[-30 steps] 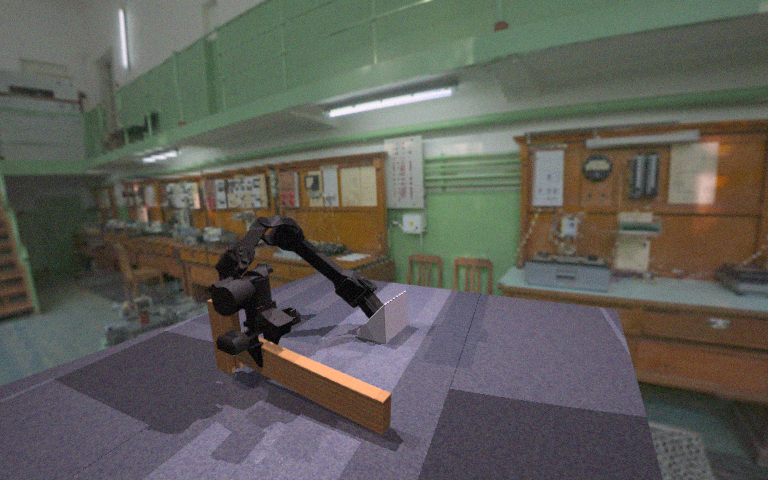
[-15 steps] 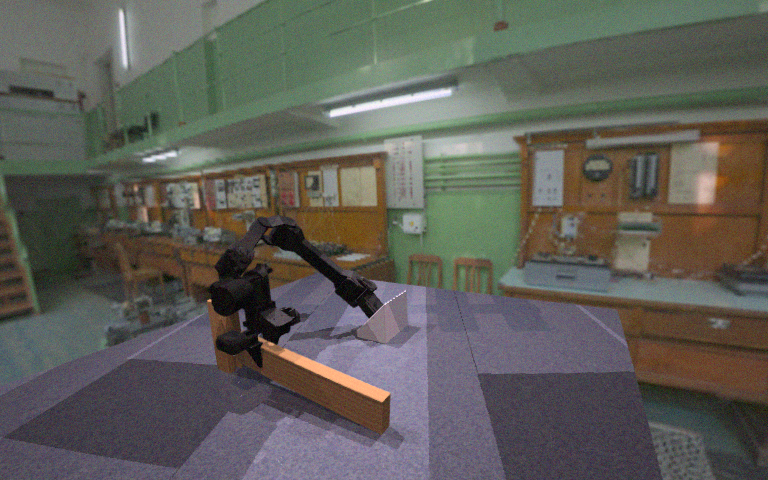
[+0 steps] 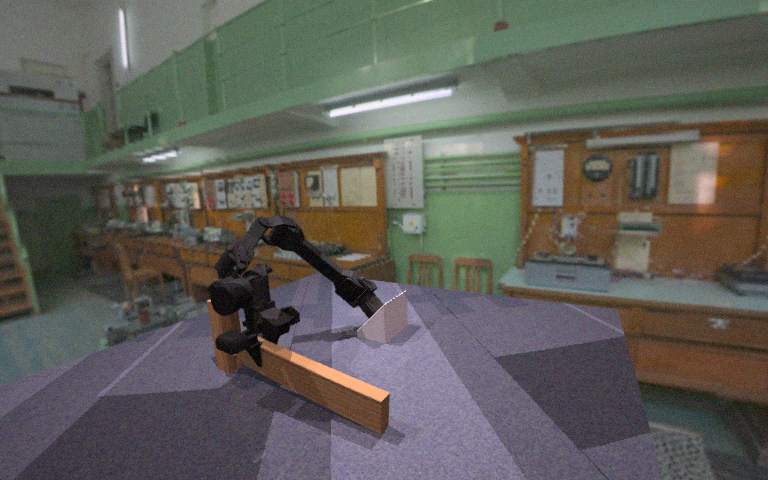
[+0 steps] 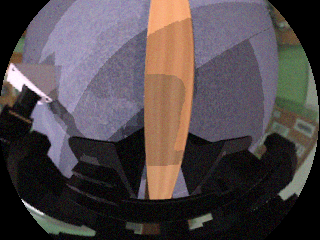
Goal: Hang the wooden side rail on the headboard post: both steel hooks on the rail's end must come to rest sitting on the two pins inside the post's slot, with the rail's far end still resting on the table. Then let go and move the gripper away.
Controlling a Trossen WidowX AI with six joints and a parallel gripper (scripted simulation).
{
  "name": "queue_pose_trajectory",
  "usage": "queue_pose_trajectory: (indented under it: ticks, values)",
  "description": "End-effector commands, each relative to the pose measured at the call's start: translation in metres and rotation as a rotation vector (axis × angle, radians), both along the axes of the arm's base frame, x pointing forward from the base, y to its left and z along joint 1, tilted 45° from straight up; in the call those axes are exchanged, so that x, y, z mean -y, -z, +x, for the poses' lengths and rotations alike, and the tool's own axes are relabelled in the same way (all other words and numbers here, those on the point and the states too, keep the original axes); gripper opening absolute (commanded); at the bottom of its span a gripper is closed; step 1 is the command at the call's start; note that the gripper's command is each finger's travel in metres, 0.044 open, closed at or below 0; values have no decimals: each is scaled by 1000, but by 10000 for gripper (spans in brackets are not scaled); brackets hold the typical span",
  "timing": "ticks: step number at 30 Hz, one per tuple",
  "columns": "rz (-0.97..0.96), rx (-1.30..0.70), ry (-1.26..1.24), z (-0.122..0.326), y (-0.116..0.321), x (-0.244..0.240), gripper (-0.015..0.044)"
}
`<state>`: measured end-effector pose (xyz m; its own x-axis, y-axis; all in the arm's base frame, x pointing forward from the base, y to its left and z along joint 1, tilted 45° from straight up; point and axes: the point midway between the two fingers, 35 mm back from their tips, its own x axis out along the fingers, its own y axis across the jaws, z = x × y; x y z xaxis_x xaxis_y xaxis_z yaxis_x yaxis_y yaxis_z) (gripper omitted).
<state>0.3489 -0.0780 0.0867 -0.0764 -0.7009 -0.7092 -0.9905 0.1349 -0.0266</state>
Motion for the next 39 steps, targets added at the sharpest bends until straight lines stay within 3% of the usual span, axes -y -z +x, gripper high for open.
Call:
queue_pose_trajectory:
  ticks: [1, 39]
  values:
    - [-1, 7, -7, 1, -3, -1, 0]
    - [-1, 7, -7, 1, -6, 2, 0]
